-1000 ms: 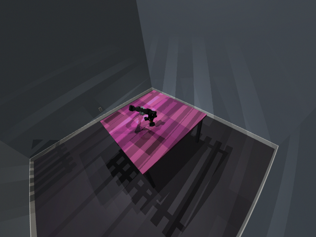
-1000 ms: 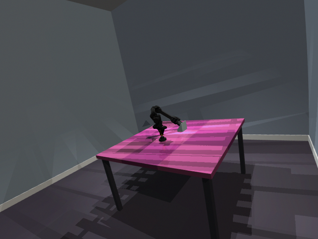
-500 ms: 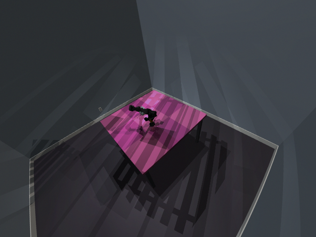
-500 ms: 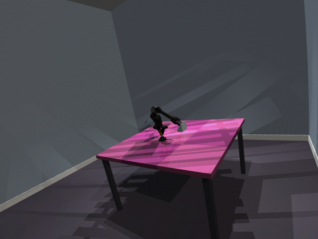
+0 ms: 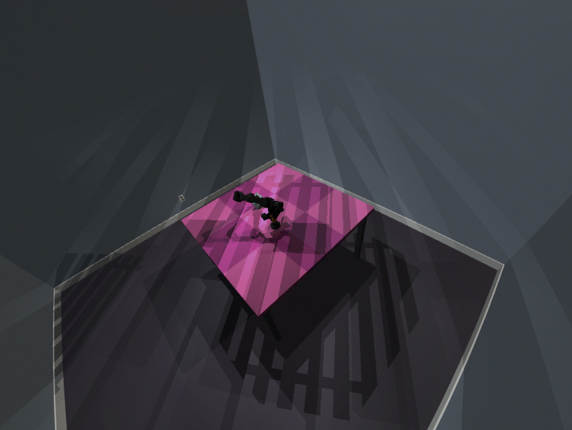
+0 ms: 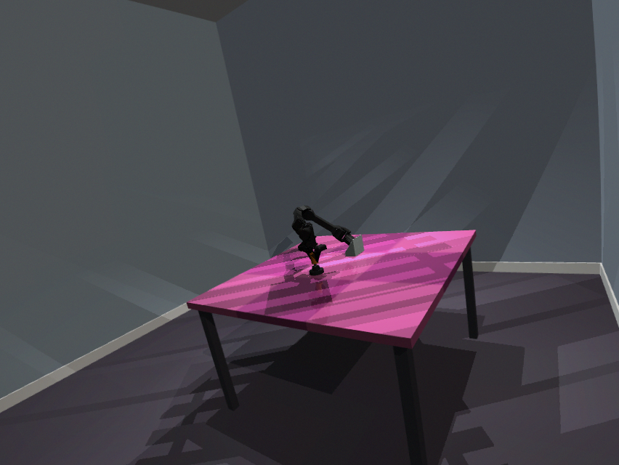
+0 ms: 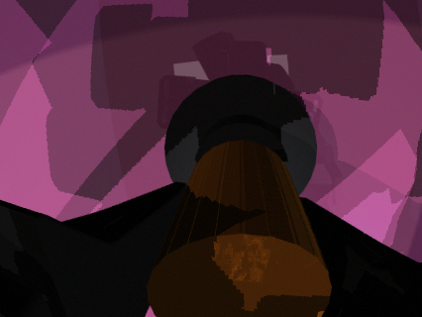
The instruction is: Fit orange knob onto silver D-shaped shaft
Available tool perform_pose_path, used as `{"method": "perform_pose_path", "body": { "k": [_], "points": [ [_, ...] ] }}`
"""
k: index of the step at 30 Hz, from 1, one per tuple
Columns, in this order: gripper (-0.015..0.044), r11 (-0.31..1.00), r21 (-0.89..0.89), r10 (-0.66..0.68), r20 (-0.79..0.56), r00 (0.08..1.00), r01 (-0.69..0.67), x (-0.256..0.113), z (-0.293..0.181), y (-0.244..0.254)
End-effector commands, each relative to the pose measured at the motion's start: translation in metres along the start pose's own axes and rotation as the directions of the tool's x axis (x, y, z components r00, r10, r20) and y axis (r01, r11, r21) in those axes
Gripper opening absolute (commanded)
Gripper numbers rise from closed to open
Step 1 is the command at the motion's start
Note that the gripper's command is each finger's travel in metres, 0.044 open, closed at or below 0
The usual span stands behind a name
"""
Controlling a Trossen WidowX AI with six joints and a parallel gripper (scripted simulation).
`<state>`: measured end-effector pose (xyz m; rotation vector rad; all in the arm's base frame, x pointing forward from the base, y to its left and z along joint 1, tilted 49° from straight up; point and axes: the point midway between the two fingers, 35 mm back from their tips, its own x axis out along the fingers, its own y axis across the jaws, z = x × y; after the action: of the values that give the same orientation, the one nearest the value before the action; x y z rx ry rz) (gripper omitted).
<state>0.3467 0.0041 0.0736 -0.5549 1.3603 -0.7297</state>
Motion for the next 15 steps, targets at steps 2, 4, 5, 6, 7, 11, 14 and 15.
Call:
{"method": "perform_pose_path", "body": {
  "k": [2, 4, 5, 6, 7, 11, 14, 15],
  "points": [
    [0.0000, 1.000, -0.004, -0.001, 0.002, 1.000, 0.001, -0.0034, 0.0008, -0.0009],
    [0.0000, 1.000, -0.004, -0.001, 0.002, 1.000, 0.001, -0.0045, 0.0015, -0.0012],
    [0.0000, 1.000, -0.013, -0.001, 0.002, 1.000, 0.001, -0.0046, 0.0015, -0.0012],
    [0.0000, 1.000, -0.029, -0.001, 0.002, 1.000, 0.002, -0.0046, 0.0015, -0.0012],
    [0.0000, 0.998, -0.057, -0.001, 0.002, 1.000, 0.002, -0.0047, 0.0016, -0.0012],
    [0.0000, 0.980, -0.201, -0.001, 0.002, 1.000, 0.002, -0.0046, 0.0028, 0.0000],
    [0.0000, 0.977, -0.212, -0.001, 0.002, 1.000, 0.002, -0.0038, 0.0028, 0.0004],
    [0.0000, 0.977, -0.212, -0.001, 0.002, 1.000, 0.002, -0.0035, 0.0027, 0.0003]
  ]
}}
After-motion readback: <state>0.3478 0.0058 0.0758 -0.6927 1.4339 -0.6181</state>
